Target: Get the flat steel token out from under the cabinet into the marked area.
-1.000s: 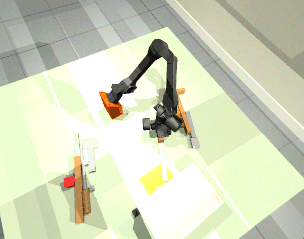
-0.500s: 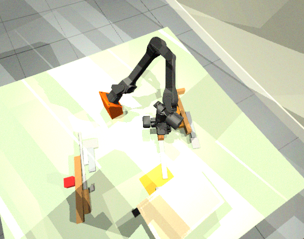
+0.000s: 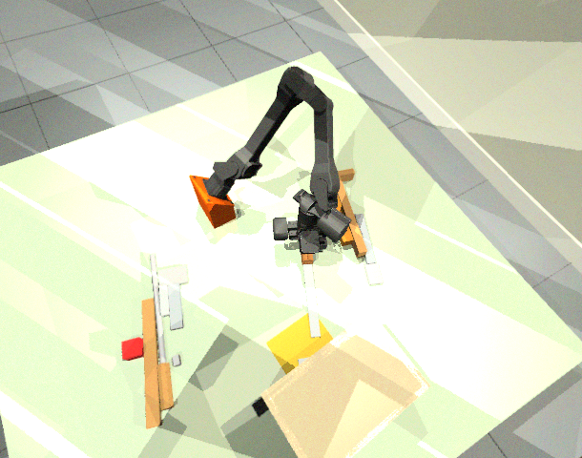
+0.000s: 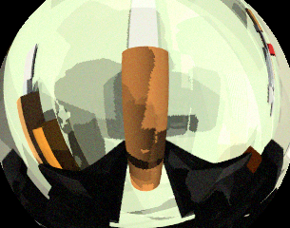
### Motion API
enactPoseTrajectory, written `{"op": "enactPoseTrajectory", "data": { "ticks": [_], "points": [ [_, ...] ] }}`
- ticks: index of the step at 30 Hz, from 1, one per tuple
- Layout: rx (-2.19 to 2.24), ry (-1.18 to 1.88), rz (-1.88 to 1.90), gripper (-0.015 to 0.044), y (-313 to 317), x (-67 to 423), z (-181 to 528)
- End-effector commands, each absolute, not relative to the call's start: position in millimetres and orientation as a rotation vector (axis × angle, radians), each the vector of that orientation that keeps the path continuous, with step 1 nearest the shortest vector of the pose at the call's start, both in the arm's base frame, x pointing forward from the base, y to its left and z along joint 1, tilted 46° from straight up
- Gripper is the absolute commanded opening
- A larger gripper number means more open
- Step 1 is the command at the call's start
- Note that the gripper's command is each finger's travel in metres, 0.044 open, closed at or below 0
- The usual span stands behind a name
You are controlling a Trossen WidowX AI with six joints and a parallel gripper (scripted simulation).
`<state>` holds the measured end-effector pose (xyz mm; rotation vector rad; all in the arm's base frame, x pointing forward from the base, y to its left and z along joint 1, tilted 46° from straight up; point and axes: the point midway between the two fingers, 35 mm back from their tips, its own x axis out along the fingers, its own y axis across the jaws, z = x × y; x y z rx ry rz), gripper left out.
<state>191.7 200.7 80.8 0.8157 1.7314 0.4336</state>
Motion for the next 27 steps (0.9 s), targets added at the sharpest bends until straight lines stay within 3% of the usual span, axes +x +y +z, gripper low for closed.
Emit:
{"op": "enactPoseTrajectory", "data": {
  "ticks": [1,27],
  "points": [
    [0.819,1.732,0.429,0.0000,200.3,188.0,82.3],
    [0.913,1.775,0.318,0.0000,211.5,184.3,94.8]
  ]
}}
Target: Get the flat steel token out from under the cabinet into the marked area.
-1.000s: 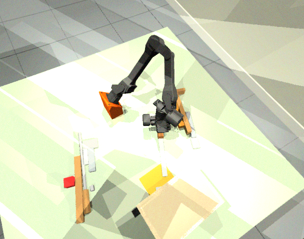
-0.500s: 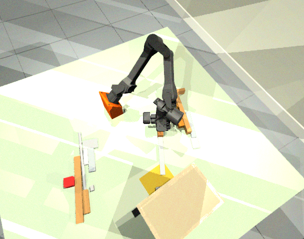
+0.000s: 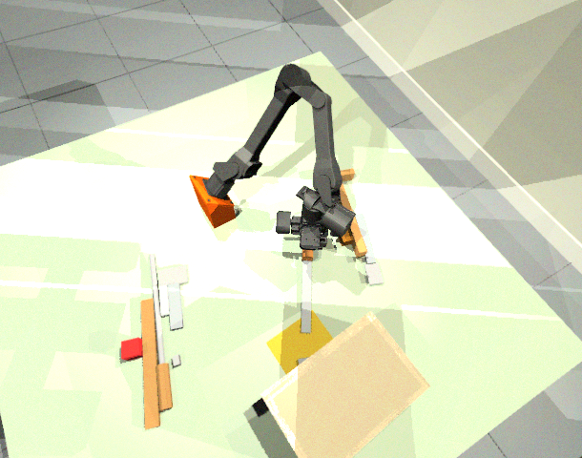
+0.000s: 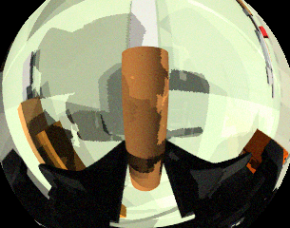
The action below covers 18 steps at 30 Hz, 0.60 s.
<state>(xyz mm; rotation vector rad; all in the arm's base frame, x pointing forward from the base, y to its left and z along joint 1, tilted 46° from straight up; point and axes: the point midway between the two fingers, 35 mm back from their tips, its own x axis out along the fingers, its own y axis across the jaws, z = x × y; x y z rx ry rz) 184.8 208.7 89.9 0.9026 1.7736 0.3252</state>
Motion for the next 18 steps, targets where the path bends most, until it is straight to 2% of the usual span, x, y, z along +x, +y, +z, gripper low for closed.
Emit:
{"op": "enactPoseTrajectory", "data": {
  "ticks": [1,18],
  "points": [
    [0.914,1.776,0.315,0.0000,212.3,184.0,95.7],
    [0.934,1.783,0.294,0.0000,226.6,178.1,112.2]
  ]
}}
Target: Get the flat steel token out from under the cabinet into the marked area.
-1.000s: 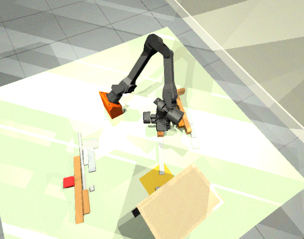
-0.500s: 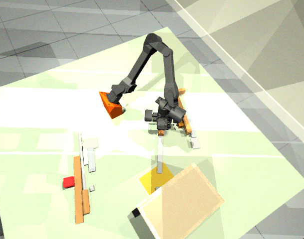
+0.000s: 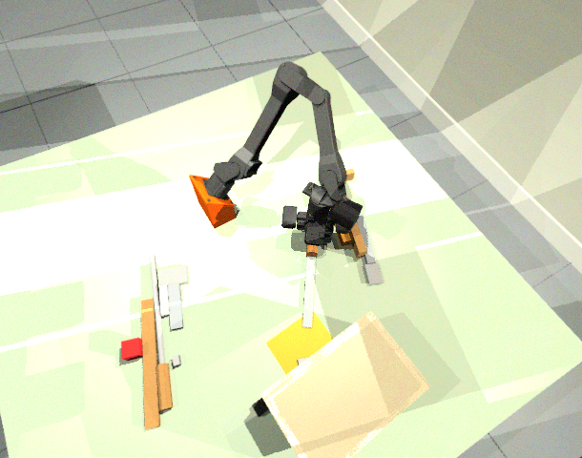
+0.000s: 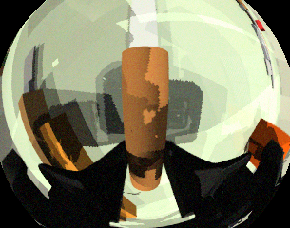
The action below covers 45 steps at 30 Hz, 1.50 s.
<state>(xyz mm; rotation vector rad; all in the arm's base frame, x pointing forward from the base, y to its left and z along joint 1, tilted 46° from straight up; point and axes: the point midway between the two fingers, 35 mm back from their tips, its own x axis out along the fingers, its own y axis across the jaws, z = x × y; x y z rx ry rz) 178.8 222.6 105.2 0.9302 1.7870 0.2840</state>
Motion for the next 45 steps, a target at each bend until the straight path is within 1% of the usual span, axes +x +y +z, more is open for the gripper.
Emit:
{"op": "enactPoseTrajectory", "data": {
  "ticks": [1,45],
  "points": [
    [0.935,1.784,0.294,0.0000,227.5,177.8,113.1],
    [0.944,1.786,0.291,0.0000,259.2,167.5,149.4]
  ]
}}
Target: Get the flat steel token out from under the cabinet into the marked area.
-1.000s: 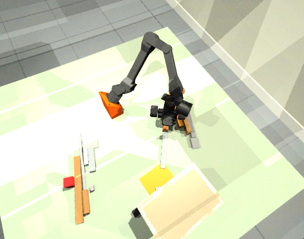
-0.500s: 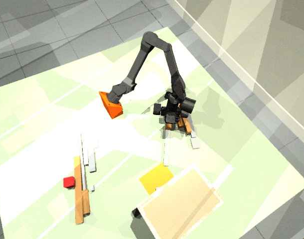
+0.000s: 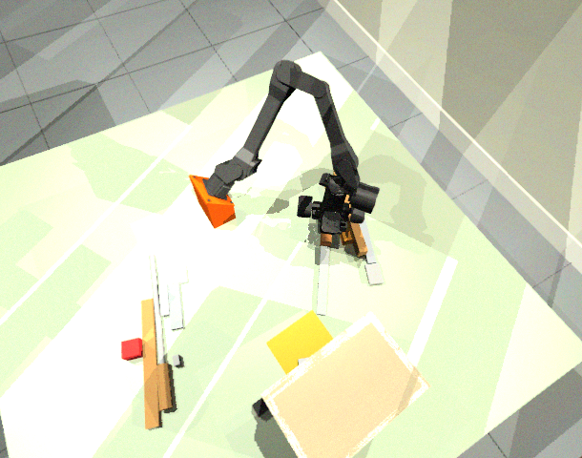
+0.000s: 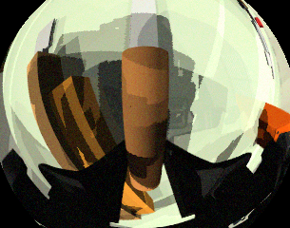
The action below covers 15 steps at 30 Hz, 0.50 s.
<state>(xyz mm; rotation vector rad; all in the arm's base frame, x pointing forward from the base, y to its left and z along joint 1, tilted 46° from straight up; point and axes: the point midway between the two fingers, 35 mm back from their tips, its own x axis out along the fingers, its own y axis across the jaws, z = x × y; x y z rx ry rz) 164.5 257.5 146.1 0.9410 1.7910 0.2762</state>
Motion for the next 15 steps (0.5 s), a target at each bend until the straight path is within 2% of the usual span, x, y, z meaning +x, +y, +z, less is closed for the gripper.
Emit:
{"op": "enactPoseTrajectory", "data": {
  "ticks": [1,15],
  "points": [
    [0.943,1.786,0.291,0.0000,258.9,168.5,148.8],
    [0.942,1.785,0.290,0.0000,254.4,183.7,140.6]
  ]
}}
